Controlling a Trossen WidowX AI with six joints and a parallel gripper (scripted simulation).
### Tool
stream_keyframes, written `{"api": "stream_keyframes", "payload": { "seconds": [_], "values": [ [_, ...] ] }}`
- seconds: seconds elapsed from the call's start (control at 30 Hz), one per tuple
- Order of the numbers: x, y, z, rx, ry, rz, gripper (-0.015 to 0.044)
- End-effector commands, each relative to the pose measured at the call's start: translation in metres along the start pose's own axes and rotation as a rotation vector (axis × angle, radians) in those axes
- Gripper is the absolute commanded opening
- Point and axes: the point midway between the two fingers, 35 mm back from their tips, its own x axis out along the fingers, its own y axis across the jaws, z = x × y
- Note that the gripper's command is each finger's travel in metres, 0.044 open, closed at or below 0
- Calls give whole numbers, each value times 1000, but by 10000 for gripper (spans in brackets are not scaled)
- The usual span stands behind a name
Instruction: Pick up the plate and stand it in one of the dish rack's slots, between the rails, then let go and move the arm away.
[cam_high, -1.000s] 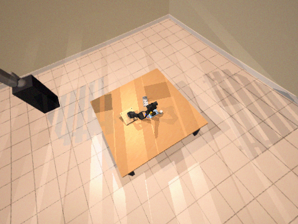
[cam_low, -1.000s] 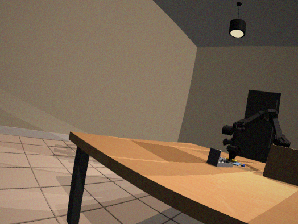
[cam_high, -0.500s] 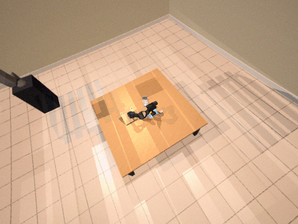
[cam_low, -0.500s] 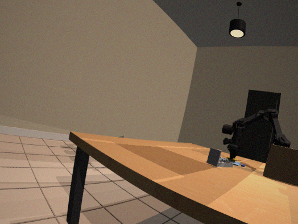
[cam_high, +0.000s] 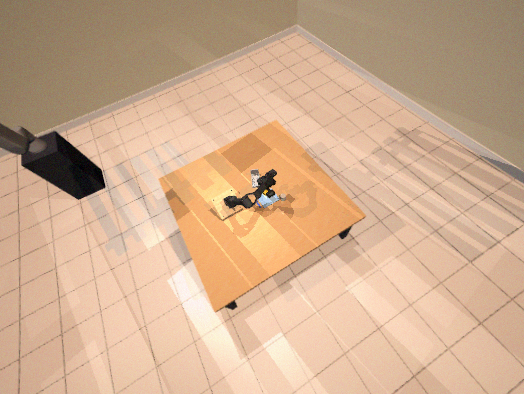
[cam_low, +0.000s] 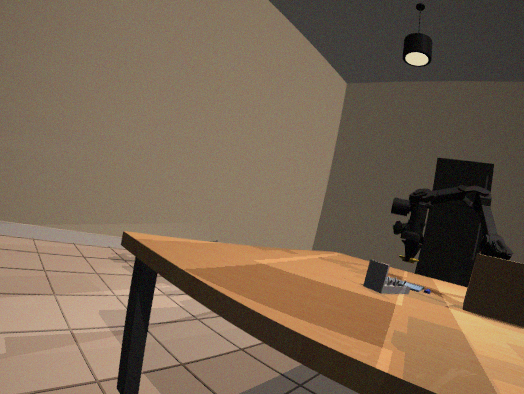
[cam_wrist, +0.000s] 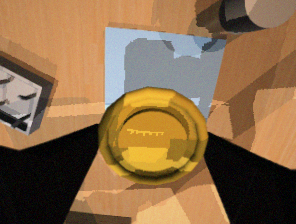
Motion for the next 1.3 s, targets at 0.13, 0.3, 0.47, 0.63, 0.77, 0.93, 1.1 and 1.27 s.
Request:
{"api": "stream_keyframes", "payload": {
  "seconds": [0.13,0.3,0.47,0.63,0.77,0.93,1.1,1.27],
  "values": [
    [-40,3,4,0,-10,13,0],
    [-62,3,3,0,-9,9,0],
    [-83,3,2,7,-7,-3,0],
    [-93,3,1,10,-6,-10,0],
    [-93,17,-3,58,-2,1,0],
    [-94,63,-19,221,10,18,0],
    [-93,104,-37,387,0,2,0],
    [-92,115,-43,437,-6,-4,0]
  ]
}}
